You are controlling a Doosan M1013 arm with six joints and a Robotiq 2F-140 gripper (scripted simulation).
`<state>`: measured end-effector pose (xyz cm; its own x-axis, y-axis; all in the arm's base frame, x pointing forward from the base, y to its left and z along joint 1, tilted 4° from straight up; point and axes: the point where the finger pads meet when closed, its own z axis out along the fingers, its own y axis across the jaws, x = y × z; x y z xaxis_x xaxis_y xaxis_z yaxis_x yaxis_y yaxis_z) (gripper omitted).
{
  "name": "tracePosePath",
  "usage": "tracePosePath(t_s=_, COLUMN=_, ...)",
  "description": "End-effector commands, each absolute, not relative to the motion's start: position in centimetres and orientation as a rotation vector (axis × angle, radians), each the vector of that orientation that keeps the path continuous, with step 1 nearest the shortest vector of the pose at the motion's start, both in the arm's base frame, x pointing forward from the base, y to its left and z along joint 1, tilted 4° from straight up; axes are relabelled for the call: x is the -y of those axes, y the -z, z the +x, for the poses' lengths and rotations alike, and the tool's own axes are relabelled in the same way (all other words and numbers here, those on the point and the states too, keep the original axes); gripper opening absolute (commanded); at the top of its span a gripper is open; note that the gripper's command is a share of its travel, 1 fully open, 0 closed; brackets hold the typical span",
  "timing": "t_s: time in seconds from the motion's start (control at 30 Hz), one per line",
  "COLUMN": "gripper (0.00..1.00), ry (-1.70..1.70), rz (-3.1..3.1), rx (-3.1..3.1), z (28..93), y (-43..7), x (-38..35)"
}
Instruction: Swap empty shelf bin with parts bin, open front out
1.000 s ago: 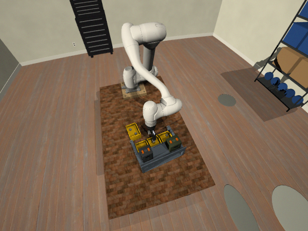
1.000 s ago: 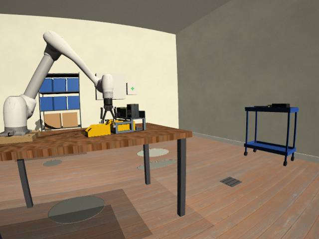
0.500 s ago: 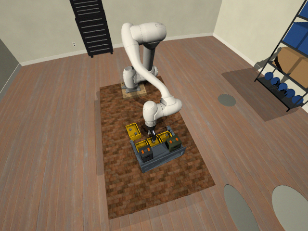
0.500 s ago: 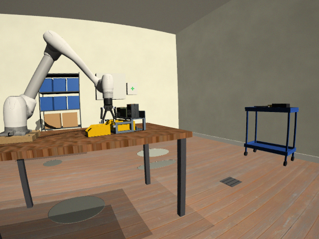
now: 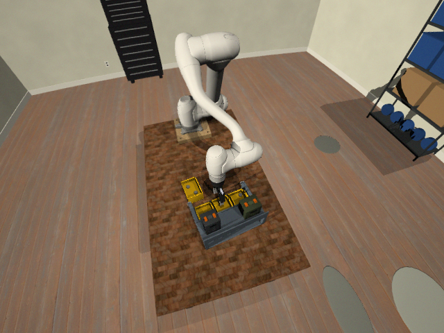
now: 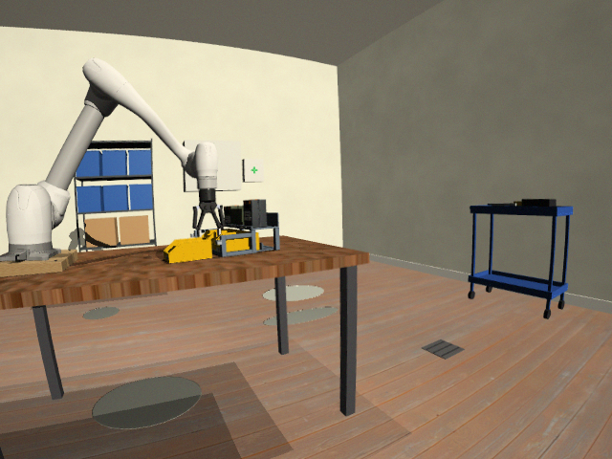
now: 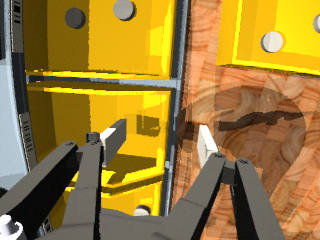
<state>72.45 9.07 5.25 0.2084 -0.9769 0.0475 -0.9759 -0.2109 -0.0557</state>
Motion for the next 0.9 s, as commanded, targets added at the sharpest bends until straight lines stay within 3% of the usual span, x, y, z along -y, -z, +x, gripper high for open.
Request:
tracePosePath(t_s=0.0, gripper=0.62, ry=0.109, rz=-2.432, rx=-1.970, z=72.16, y=-4.80, x=-8.84)
tracePosePath(t_s=0.2, gripper=0.62, ry=0.109, rz=-2.432, rx=-1.970, z=72.16, y=-4.80, x=-8.84)
tracePosePath(t_s=0.23, gripper=0.10, ry=0.109, rz=-2.432, rx=-1.970, z=72.16, y=-4.80, x=-8.84)
tracePosePath(t_s=0.87, gripper=0.10, ry=0.109, rz=-2.432, rx=-1.970, z=72.16, y=-4.80, x=-8.84)
